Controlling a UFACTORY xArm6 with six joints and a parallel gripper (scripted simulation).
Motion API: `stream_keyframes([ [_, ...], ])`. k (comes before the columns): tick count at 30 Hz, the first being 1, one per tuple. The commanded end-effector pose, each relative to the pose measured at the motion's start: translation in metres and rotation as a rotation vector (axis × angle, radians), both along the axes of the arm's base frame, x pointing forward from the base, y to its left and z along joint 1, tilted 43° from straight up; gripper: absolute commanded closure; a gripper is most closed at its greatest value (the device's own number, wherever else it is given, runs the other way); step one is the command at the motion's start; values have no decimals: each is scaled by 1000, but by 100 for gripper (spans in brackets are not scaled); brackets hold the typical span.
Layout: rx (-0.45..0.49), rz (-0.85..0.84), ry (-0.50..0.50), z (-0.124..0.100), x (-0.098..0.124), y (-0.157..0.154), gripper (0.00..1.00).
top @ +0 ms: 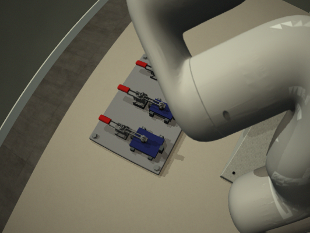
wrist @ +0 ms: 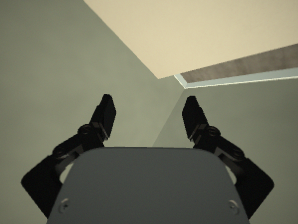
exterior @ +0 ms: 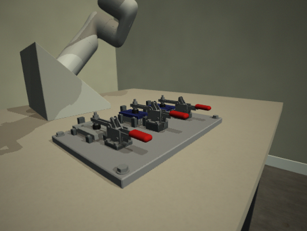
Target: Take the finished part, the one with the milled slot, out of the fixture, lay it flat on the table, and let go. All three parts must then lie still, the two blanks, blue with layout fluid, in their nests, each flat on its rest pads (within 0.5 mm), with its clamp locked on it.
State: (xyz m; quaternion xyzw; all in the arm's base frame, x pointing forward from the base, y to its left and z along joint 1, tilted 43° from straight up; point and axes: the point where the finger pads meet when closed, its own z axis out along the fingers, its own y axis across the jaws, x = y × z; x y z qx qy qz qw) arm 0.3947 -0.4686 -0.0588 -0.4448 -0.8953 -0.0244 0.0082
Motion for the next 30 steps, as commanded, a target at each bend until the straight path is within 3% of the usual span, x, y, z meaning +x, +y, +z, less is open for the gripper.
stream_keyframes([
  [1, 35, -80, -16, 31, 11, 29, 0],
  [13, 176, -282, -35, 108, 36, 125, 0],
  [15, 176, -282, -35, 108, 36, 125, 0],
  [16, 213, -326, -36, 125, 39, 150, 0],
  [30, 397, -507, -11, 198, 39, 269, 0],
])
